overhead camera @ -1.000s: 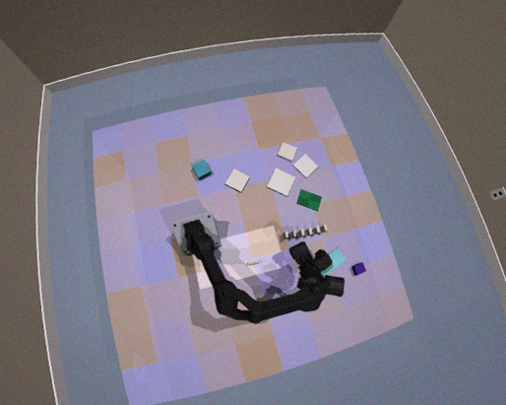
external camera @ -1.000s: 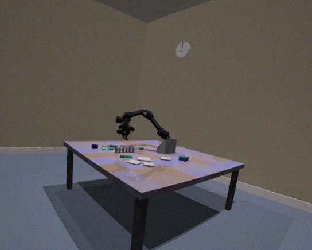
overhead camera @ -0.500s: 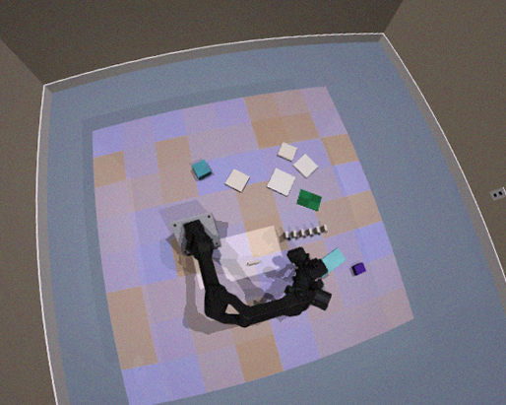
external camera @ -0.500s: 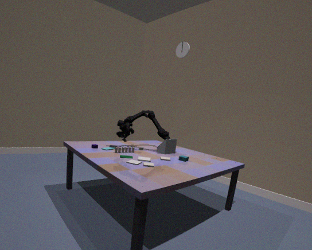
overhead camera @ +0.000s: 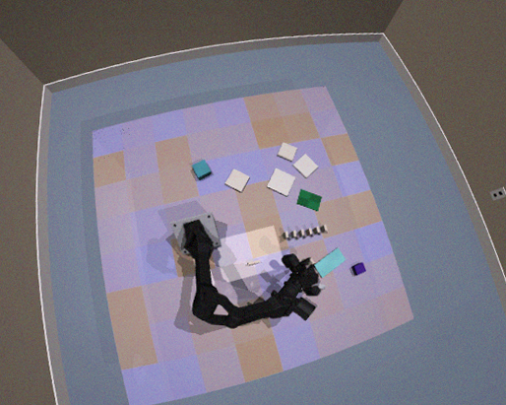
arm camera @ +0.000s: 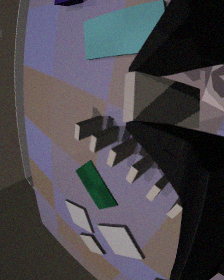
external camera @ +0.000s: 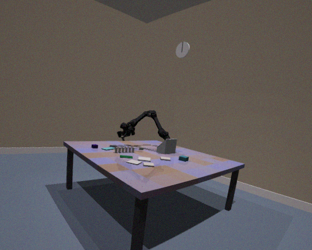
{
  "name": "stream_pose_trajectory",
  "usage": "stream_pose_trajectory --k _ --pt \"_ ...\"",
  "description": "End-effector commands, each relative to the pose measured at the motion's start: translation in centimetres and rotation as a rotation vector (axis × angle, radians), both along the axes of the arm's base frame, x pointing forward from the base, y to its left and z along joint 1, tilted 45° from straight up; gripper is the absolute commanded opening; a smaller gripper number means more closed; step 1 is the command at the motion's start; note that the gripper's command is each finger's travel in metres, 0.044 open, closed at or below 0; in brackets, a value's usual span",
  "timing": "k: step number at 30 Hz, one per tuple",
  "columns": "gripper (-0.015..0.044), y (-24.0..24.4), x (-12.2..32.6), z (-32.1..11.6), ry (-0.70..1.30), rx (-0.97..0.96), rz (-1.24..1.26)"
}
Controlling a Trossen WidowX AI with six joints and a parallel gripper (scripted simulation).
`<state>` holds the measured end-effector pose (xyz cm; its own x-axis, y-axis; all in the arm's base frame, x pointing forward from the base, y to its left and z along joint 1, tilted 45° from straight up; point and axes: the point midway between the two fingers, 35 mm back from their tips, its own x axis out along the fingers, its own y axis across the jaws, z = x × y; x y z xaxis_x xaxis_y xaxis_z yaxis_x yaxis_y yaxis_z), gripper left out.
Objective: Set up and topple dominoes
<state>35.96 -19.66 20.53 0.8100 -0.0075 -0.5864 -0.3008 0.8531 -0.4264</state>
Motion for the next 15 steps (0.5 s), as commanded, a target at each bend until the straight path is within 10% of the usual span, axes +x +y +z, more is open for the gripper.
stream_pose_trajectory --k 1,15 --pt "0.0107 0.2 -0.7 0.5 -0.079 -0.021 0.059" --pt "0.0107 0.8 -3.7 2.2 -0.356 -0.134 0.250"
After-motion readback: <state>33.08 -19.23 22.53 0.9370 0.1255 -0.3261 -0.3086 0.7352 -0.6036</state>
